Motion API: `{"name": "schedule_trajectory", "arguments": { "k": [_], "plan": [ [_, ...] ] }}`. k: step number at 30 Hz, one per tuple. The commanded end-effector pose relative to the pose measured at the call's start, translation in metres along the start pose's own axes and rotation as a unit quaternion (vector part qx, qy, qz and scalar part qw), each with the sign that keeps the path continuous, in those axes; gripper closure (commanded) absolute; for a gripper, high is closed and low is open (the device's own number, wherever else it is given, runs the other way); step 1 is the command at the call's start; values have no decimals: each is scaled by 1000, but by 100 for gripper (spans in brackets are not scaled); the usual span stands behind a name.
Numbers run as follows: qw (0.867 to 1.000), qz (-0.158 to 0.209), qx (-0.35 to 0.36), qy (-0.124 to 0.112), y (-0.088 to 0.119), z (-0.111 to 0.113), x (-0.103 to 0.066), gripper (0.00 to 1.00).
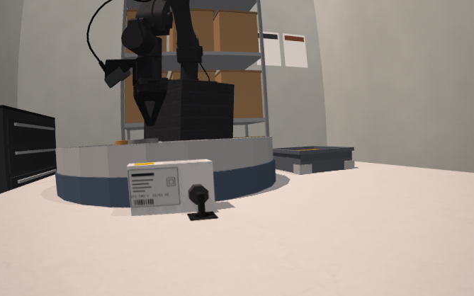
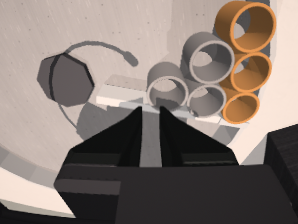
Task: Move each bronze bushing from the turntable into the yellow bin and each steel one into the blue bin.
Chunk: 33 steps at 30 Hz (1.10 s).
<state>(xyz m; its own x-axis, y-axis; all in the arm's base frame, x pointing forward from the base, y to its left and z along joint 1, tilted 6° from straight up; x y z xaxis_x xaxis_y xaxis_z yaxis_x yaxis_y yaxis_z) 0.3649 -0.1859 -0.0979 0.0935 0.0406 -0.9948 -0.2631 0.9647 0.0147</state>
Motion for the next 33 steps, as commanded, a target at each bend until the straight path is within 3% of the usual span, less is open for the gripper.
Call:
{"name": "schedule_trajectory", "arguments": {
  "k": [1, 33],
  "plan": [
    [1000, -5, 0, 3, -2, 2, -1, 86],
    [1000, -7, -2, 2, 2, 2, -3, 86]
  ]
}}
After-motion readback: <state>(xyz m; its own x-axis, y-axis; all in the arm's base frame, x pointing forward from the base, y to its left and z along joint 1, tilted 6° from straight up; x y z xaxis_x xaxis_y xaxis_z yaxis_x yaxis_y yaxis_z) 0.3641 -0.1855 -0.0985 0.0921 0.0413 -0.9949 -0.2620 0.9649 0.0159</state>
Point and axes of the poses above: the point where the finger pads meet when closed, its own x axis out along the fingers, its own z axis across the jaws, y = z × x, the point moved 3 cm from there along -x, back along the fingers, and after that the axes turned 12 degrees about -x, right-handed, at the moved point
